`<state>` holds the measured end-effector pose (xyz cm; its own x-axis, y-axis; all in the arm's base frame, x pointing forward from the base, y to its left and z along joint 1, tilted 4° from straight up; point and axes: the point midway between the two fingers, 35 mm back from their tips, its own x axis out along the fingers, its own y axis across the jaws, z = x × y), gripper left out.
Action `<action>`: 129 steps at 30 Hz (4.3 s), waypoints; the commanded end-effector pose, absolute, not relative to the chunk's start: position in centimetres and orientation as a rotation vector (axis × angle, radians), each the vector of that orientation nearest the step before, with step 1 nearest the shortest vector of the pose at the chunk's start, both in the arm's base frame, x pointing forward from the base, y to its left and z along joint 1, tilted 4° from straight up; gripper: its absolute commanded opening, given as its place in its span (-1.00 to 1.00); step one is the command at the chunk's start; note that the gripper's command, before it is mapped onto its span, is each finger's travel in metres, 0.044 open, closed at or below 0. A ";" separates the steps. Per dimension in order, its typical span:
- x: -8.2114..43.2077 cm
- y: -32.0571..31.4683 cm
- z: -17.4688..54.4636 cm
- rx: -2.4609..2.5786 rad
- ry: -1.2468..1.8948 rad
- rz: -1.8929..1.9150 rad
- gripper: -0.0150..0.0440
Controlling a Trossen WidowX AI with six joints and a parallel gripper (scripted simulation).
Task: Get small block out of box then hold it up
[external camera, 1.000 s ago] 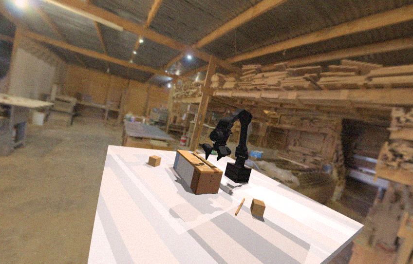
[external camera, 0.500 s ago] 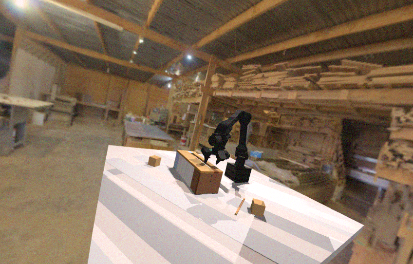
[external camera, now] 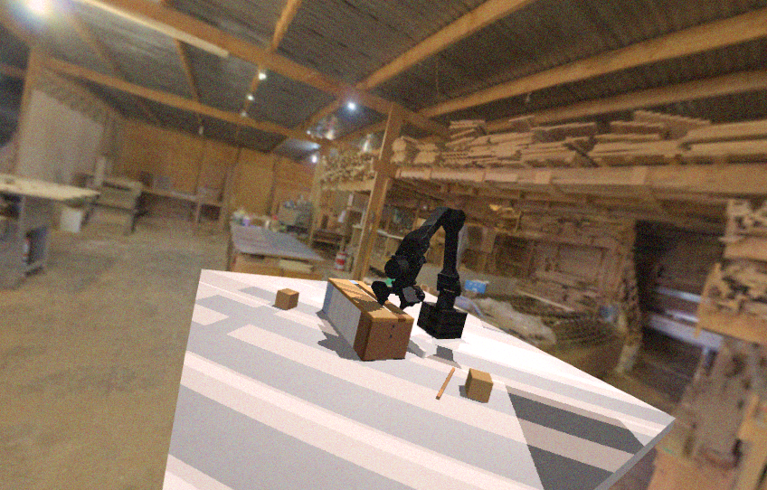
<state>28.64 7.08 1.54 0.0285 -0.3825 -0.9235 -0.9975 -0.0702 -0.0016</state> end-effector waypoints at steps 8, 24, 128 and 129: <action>28.5 6.9 0.4 -1.555 1.450 1.039 0.86; 28.7 3.5 0.5 -1.557 1.454 1.038 0.86; 29.2 -5.1 1.1 -1.564 1.460 1.032 0.86; 29.2 -5.2 1.1 -1.564 1.460 1.032 0.86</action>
<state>29.23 -4.88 1.09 0.0248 -0.3922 -0.9195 -0.9976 -0.0693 0.0026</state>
